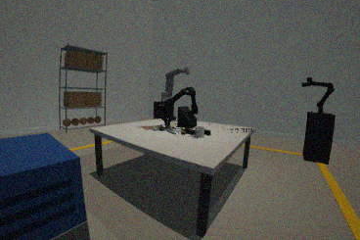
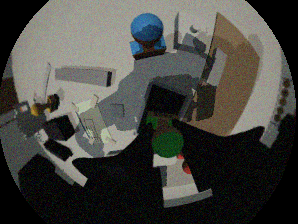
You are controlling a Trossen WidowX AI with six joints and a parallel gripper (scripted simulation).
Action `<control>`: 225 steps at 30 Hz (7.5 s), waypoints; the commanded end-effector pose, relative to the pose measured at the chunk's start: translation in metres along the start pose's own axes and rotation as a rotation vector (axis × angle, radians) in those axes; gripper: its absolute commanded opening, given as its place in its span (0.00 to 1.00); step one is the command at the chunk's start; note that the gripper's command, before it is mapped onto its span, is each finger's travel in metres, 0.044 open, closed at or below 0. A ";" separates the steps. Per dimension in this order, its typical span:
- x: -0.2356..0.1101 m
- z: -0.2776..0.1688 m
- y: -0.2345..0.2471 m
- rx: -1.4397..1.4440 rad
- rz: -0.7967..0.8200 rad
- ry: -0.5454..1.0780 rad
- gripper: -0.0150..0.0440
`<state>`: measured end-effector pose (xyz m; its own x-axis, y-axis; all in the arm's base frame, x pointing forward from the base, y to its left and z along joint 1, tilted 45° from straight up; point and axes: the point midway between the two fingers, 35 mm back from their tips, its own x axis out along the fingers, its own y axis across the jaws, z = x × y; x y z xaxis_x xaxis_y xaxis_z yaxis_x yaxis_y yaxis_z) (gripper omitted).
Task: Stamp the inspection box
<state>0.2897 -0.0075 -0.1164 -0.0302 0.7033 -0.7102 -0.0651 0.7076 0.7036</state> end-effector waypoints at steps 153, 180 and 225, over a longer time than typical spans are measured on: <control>-0.042 -0.011 0.146 1.498 0.003 -0.017 0.25; -0.024 -0.011 0.146 1.499 -0.001 -0.016 0.25; 0.006 -0.012 0.147 1.499 -0.005 -0.012 0.25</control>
<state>0.2692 0.0973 -0.0152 -0.0199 0.6910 -0.7226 0.9893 0.1181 0.0857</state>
